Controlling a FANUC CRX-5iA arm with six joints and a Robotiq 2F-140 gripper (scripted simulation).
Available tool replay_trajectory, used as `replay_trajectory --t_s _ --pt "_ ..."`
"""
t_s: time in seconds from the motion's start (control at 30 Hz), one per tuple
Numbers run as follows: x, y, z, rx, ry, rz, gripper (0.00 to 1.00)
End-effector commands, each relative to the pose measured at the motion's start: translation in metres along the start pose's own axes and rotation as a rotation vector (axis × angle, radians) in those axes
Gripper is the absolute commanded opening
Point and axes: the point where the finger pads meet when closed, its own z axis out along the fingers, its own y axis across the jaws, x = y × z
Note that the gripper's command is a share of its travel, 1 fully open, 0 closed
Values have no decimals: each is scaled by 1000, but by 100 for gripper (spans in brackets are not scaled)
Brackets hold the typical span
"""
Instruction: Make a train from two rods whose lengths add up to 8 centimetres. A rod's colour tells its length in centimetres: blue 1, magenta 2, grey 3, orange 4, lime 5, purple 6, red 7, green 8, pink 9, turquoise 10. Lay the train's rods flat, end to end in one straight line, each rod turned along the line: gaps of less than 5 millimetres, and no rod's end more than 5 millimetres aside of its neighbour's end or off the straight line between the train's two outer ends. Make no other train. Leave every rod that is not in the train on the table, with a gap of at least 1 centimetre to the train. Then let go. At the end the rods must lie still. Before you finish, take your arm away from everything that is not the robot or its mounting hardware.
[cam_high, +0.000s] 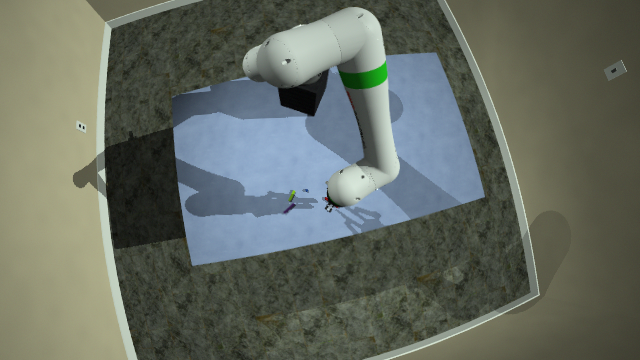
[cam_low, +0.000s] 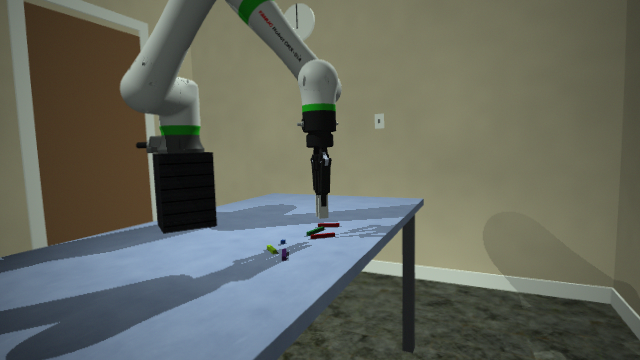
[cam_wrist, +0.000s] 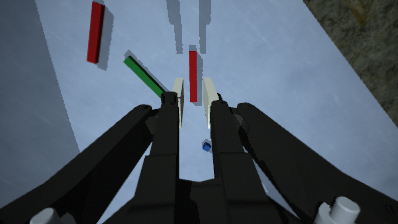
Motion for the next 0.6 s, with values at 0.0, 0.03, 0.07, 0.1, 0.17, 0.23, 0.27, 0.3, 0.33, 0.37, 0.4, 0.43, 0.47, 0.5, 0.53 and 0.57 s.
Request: replay_trajectory --t_s 0.0,0.03,0.07,0.1,0.17,0.23,0.27,0.3,0.33,0.37,0.4,0.43,0.47,0.5,0.53,0.57 --pt "0 0 1 0 0 0 15" --pt "0 0 3 0 0 0 15" --pt "0 0 4 0 0 0 15" --pt "0 0 6 0 0 0 15" --pt "0 0 9 0 0 0 15" --pt "0 0 12 0 0 0 15" --pt "0 0 14 0 0 0 15" --pt "0 0 15 0 0 0 15" --pt "0 0 17 0 0 0 15" --pt "0 0 19 0 0 0 15" --pt "0 0 20 0 0 0 15" --pt "0 0 22 0 0 0 15" --pt "0 0 23 0 0 0 15" --pt "0 0 25 0 0 0 15" --pt "0 0 25 0 0 0 15" --pt "0 0 25 0 0 0 15"
